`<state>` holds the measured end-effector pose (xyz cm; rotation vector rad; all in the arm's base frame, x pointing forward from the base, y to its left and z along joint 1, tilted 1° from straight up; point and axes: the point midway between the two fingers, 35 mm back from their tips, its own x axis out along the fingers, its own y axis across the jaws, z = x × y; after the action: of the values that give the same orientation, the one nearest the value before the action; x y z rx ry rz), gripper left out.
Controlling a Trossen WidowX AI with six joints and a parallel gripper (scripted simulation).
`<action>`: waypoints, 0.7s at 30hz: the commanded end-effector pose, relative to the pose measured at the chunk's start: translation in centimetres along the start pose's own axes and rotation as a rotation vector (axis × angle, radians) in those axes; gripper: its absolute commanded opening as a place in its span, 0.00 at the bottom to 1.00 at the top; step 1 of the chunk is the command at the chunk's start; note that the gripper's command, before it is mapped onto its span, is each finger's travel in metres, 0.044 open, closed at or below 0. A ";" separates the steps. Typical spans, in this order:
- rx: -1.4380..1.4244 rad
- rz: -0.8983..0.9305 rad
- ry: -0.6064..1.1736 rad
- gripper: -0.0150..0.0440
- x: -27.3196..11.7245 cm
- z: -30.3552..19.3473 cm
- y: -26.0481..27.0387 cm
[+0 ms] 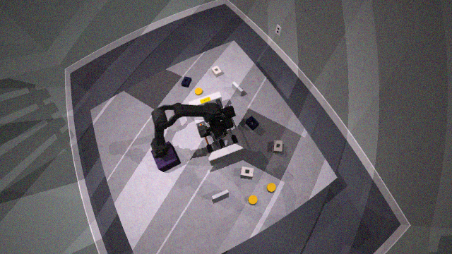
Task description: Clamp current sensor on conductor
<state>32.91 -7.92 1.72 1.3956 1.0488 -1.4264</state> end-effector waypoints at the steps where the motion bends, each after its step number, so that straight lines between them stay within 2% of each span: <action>1: -0.014 0.007 0.024 0.25 -0.3 -0.8 0.0; 21: 0.000 0.000 0.000 0.25 0.0 0.0 0.0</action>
<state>32.89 -7.94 1.73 1.3959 1.0483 -1.4273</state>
